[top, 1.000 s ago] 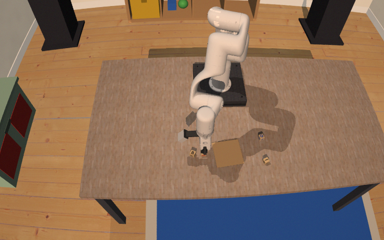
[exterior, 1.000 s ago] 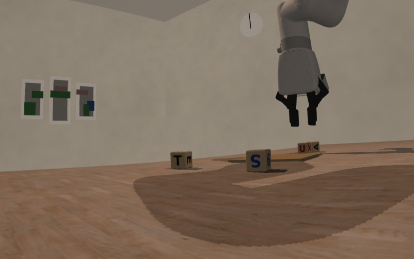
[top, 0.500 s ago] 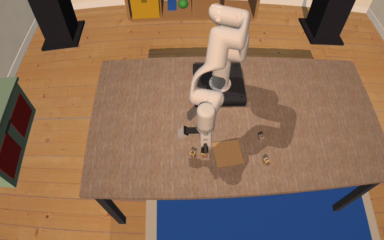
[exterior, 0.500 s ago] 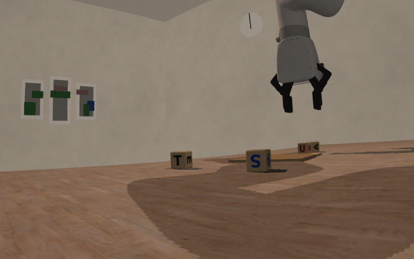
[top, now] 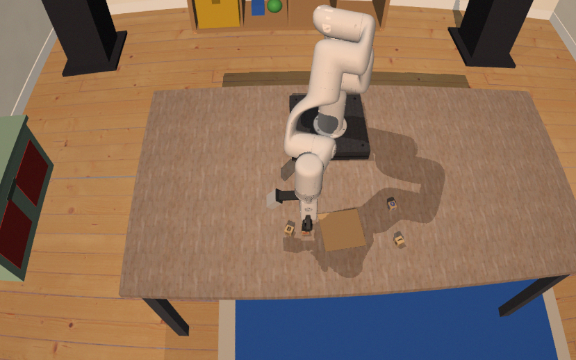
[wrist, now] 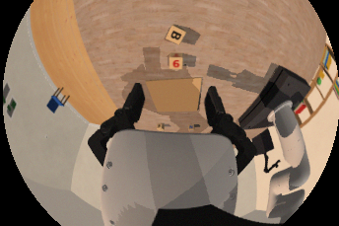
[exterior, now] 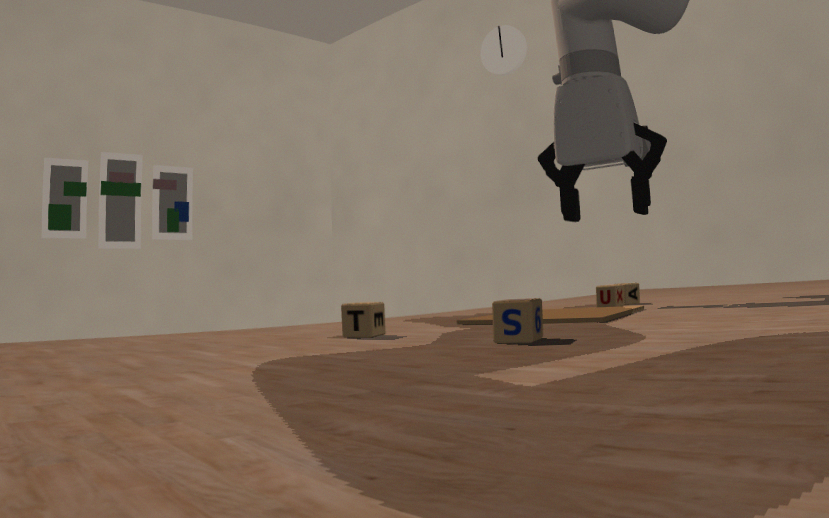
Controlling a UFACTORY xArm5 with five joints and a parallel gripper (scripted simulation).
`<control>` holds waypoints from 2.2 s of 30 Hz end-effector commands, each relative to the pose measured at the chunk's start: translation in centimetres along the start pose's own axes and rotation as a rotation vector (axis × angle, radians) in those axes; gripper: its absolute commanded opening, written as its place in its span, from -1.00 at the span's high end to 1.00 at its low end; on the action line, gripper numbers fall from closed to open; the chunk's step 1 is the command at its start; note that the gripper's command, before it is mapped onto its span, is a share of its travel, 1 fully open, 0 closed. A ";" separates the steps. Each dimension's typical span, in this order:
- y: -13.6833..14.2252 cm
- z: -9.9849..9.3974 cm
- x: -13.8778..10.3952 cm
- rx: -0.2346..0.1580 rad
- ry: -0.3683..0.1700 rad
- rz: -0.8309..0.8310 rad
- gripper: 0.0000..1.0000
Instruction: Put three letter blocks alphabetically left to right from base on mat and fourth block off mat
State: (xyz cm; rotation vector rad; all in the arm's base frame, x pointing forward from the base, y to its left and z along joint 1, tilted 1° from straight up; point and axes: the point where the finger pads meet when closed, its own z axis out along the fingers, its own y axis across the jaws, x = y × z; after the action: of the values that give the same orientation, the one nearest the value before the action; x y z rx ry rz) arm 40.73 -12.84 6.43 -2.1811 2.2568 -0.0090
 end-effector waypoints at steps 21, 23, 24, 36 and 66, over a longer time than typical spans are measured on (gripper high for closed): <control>-0.2 0.0 0.7 0.003 0.002 -0.347 -1.00; -0.2 0.0 0.8 0.003 0.002 -0.399 -1.00; -0.2 0.0 0.8 0.003 0.002 -0.425 -1.00; -0.2 0.1 1.4 0.003 0.002 -0.718 -1.00; -0.3 0.3 2.8 0.002 0.004 -1.469 -1.00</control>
State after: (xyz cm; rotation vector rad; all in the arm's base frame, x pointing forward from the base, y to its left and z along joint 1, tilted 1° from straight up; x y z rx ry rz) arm 40.77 -15.38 6.03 -3.1172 0.4028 -0.0100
